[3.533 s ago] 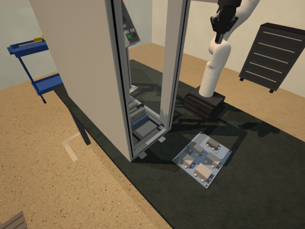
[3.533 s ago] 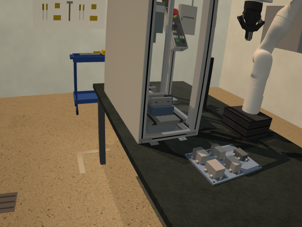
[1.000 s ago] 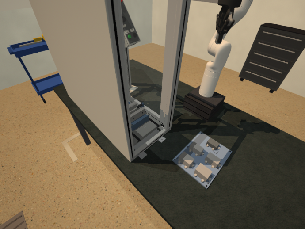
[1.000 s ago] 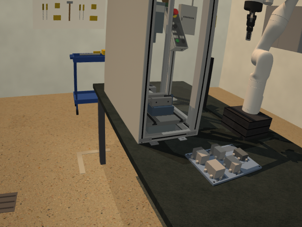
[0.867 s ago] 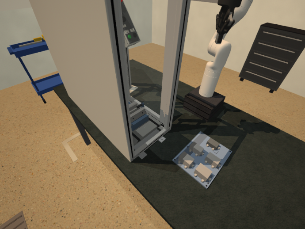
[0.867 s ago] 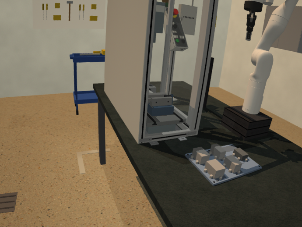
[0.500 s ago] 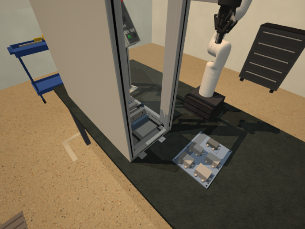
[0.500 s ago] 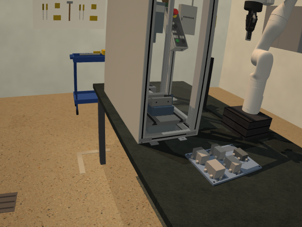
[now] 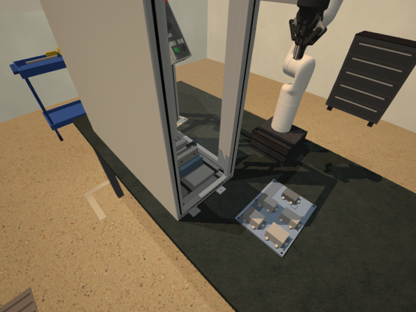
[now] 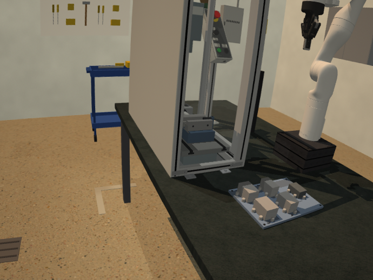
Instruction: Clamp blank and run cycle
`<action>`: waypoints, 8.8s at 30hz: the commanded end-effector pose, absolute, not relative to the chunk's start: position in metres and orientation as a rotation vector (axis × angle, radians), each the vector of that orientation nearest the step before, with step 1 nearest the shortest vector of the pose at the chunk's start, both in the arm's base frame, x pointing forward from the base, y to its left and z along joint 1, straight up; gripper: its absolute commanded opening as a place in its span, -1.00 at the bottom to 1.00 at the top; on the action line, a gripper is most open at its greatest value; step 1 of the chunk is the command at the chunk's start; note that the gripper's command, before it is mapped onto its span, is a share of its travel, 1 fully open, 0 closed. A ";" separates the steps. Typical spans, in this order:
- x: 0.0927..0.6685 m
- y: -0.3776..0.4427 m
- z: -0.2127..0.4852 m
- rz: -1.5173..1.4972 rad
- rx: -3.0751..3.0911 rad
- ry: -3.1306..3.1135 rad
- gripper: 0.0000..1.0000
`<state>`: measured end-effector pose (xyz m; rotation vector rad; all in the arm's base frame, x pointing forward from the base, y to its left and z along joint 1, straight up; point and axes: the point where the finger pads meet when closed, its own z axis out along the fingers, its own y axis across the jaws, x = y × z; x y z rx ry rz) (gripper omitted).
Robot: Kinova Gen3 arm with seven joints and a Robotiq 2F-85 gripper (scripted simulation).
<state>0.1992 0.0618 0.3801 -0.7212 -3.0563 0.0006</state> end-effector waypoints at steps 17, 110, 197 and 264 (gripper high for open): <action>0.199 0.062 0.380 -0.008 -0.185 -3.136 -0.80; 0.201 -0.037 0.395 -0.008 0.028 -3.142 0.59; 0.202 -0.069 0.250 -0.009 0.028 -3.247 0.59; 0.279 -0.067 0.242 -0.009 0.028 -3.247 0.59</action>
